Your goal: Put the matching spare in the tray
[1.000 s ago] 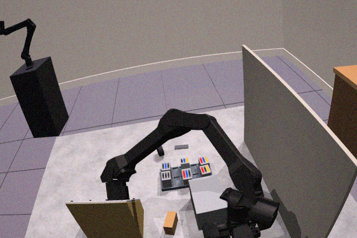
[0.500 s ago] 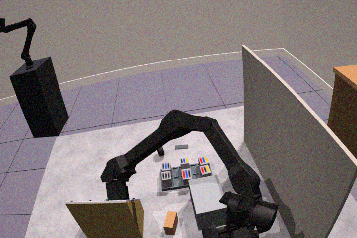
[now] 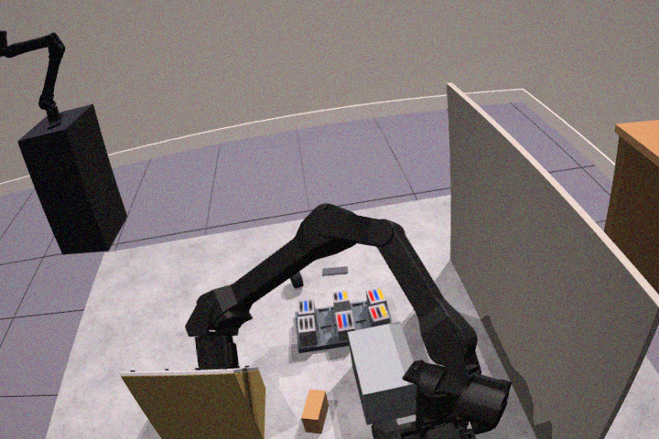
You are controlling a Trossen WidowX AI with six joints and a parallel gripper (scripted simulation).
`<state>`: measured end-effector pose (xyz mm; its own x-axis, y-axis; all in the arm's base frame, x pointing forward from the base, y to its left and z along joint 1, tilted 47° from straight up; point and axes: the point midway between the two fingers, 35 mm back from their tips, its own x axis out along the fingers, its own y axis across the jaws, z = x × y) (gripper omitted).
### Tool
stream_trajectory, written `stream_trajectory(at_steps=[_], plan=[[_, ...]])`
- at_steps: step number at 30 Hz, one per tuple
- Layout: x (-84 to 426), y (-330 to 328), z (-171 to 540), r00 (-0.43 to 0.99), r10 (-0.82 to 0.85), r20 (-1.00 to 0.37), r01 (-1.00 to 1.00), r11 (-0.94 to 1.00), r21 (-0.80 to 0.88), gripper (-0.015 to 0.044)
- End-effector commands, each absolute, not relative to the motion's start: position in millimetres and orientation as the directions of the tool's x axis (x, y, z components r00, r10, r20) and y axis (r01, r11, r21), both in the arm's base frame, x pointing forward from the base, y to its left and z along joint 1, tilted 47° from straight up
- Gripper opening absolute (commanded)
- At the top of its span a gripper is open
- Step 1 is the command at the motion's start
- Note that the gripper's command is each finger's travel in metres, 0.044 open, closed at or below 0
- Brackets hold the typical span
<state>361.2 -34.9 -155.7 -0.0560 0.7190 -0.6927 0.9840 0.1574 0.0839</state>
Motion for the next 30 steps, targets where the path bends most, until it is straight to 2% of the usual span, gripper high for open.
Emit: stream_trajectory(at_steps=[1, 14, 30], plan=[[359.1, -32.0, -157.8, -0.054, 0.724, -0.688, 0.985, 0.15, 0.081, 0.0], [355.8, -22.5, -165.0, -0.055, 0.726, -0.686, 0.985, 0.151, 0.081, 0.0], [357.8, -24.5, -163.7, -0.057, 0.721, -0.691, 0.984, 0.158, 0.084, 0.042]])
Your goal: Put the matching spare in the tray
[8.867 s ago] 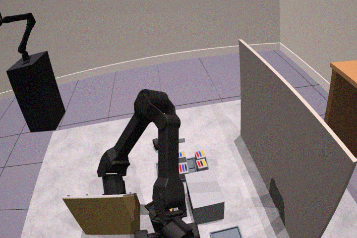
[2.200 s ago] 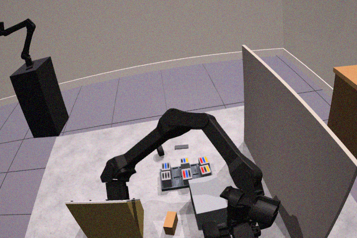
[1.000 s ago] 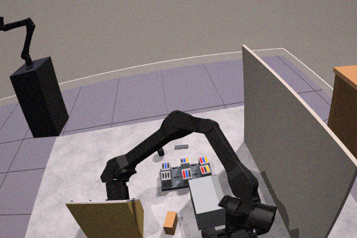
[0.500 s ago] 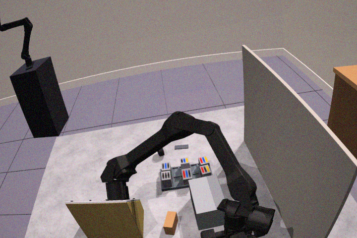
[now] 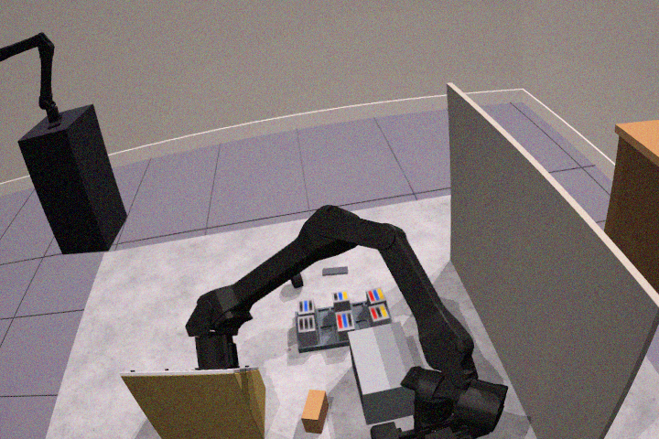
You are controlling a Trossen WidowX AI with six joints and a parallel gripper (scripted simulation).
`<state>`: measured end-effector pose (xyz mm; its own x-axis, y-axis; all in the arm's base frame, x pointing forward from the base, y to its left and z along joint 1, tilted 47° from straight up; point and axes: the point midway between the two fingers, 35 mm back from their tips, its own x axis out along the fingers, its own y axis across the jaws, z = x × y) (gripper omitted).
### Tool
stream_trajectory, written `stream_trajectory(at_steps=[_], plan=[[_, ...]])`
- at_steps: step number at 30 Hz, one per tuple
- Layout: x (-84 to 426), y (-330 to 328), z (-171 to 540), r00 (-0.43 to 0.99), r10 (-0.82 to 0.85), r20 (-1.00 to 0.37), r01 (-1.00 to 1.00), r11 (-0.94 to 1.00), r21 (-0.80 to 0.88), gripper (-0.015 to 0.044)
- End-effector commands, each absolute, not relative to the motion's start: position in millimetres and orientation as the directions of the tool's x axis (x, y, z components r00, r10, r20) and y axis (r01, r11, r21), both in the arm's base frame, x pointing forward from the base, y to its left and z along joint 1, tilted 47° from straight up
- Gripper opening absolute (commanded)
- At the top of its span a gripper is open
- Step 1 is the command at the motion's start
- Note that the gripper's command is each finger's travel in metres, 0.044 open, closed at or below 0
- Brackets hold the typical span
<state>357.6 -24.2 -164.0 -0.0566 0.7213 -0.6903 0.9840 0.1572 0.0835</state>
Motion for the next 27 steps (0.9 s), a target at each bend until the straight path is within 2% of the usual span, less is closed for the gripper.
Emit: stream_trajectory(at_steps=[1, 8, 27], plan=[[358, -27, -162, -0.056, 0.721, -0.691, 0.984, 0.158, 0.084, 0.044], [362, -101, -92, -0.055, 0.722, -0.69, 0.985, 0.151, 0.08, 0.044], [364, -107, -87, -0.034, 0.721, -0.692, 0.987, 0.134, 0.091, 0.044]])
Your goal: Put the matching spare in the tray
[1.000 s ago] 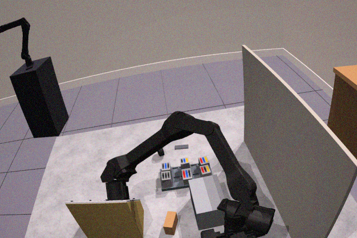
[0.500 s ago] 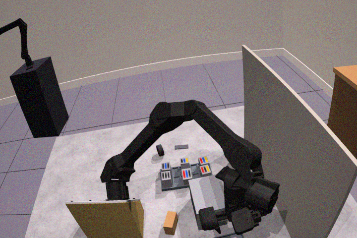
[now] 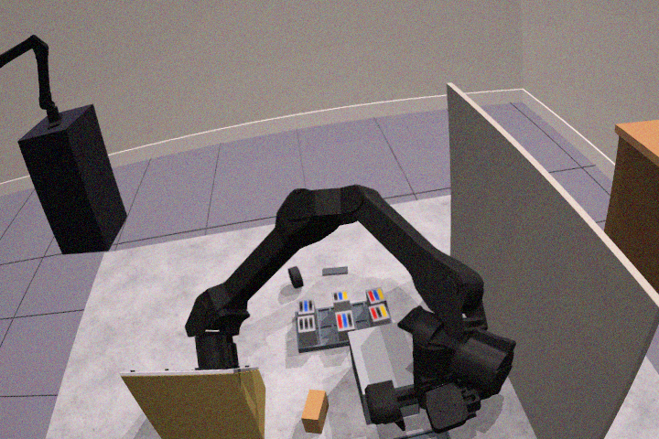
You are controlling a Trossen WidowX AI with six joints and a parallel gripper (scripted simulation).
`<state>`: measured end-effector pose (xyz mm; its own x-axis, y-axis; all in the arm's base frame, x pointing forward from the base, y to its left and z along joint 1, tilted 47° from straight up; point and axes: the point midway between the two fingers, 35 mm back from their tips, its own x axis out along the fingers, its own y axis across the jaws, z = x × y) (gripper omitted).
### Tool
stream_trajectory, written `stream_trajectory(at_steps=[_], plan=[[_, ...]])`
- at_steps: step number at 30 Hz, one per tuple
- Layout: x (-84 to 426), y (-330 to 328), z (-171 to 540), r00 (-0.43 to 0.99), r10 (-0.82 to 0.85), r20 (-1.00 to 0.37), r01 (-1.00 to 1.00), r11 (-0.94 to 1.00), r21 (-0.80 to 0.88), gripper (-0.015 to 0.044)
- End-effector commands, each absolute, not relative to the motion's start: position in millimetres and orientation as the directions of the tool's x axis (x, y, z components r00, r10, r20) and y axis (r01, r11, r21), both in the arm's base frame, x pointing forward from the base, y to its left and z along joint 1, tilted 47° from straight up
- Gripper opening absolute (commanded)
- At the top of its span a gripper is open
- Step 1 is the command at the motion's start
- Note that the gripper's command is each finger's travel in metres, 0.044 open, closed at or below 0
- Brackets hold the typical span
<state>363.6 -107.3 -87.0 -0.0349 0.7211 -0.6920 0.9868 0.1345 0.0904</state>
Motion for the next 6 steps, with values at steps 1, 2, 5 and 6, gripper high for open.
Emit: stream_trajectory(at_steps=[1, 2, 5, 6], plan=[[363.7, -107.5, -86.9, -0.034, 0.721, -0.692, 0.987, 0.134, 0.091, 0.044], [363.7, -107.5, -86.9, -0.034, 0.721, -0.692, 0.987, 0.134, 0.091, 0.044], [363.7, -107.5, -86.9, -0.034, 0.721, -0.692, 0.987, 0.134, 0.091, 0.044], [363.7, -107.5, -86.9, -0.034, 0.721, -0.692, 0.987, 0.134, 0.091, 0.044]])
